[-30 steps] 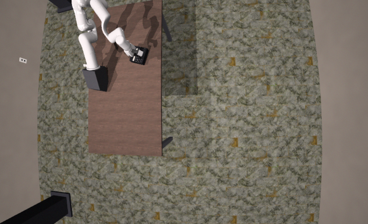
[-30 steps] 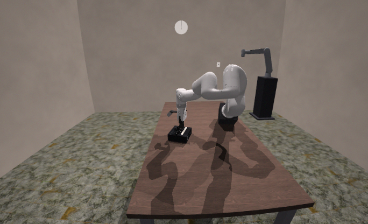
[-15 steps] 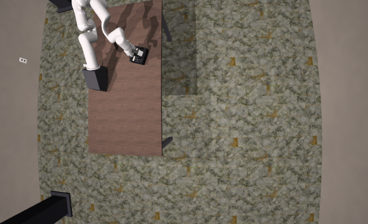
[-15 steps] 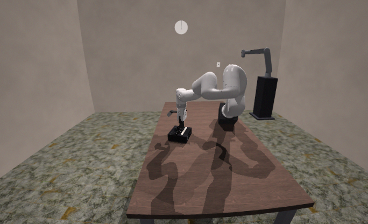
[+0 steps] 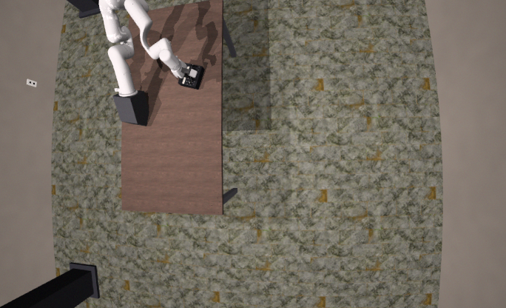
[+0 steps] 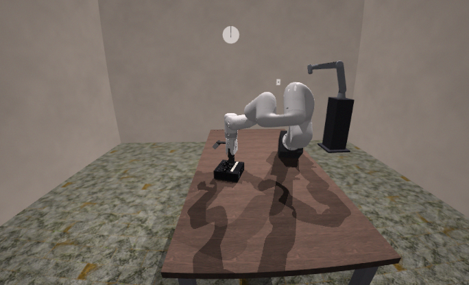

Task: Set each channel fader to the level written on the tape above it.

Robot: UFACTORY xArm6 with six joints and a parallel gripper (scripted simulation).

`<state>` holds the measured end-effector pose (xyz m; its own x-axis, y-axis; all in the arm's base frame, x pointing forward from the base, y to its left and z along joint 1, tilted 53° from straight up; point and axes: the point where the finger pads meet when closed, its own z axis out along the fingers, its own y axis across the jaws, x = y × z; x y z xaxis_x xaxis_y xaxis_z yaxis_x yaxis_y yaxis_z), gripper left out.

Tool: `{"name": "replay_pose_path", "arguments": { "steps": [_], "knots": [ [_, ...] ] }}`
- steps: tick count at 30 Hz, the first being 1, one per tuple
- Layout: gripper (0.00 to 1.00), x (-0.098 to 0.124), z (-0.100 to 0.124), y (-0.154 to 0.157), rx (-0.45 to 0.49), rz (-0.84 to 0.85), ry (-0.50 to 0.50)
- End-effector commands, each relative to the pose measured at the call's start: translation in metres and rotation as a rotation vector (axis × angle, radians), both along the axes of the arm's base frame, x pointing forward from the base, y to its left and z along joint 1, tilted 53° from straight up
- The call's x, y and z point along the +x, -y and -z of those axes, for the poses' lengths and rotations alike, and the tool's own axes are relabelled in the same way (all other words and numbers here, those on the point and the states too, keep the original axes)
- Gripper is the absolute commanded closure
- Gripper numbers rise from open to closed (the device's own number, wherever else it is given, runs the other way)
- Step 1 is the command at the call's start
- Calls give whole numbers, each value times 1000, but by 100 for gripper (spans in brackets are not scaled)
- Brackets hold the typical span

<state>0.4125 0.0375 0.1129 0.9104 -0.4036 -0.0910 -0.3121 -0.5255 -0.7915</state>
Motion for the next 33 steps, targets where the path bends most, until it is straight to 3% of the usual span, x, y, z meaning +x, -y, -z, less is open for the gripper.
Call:
{"name": "replay_pose_path", "arguments": {
  "steps": [1, 33],
  "knots": [
    [100, 1, 1, -1, -1, 1, 2],
    [100, 3, 4, -5, -1, 1, 2]
  ]
}}
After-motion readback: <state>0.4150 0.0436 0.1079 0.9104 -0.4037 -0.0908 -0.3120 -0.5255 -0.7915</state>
